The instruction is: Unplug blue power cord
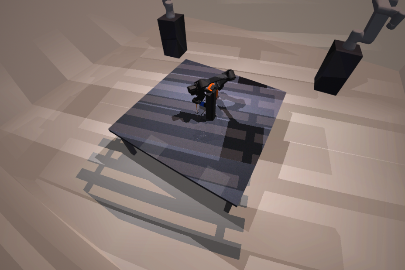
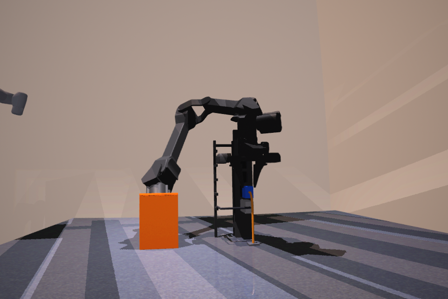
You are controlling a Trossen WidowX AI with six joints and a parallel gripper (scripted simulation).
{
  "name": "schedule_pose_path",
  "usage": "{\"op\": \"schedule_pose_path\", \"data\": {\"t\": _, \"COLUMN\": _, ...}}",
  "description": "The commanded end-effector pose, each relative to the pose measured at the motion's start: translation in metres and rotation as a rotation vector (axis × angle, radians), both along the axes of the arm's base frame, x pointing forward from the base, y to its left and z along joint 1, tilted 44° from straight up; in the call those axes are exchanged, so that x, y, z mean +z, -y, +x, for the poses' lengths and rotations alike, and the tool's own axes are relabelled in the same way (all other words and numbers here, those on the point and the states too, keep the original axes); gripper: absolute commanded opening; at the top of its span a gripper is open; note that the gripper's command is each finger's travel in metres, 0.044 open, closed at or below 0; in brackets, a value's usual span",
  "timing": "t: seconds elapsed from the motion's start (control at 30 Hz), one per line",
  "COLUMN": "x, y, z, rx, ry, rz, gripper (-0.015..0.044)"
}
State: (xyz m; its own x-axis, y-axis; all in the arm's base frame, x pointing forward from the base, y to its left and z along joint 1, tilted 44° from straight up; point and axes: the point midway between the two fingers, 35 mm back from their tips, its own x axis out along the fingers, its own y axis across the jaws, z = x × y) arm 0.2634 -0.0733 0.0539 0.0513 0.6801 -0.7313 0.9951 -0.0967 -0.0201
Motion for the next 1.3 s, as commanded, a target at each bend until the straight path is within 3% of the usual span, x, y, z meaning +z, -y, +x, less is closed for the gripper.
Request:
{"op": "schedule_pose_path", "data": {"t": 0.0, "x": -0.004, "y": -0.005, "z": -0.001, "rx": -0.003, "ry": -0.005, "rz": 0.006, "gripper": 0.0160}}
{"op": "schedule_pose_path", "data": {"t": 0.1, "x": -0.005, "y": -0.006, "z": -0.001, "rx": -0.003, "ry": -0.005, "rz": 0.006, "gripper": 0.0160}}
{"op": "schedule_pose_path", "data": {"t": 0.23, "x": -0.003, "y": -0.004, "z": 0.000, "rx": 0.002, "ry": -0.002, "rz": 0.002, "gripper": 0.0055}}
{"op": "schedule_pose_path", "data": {"t": 0.5, "x": -0.003, "y": -0.004, "z": 0.000, "rx": 0.002, "ry": -0.002, "rz": 0.002, "gripper": 0.0002}}
{"op": "schedule_pose_path", "data": {"t": 1.27, "x": -0.024, "y": 0.022, "z": -0.001, "rx": -0.001, "ry": -0.003, "rz": -0.001, "gripper": 0.0000}}
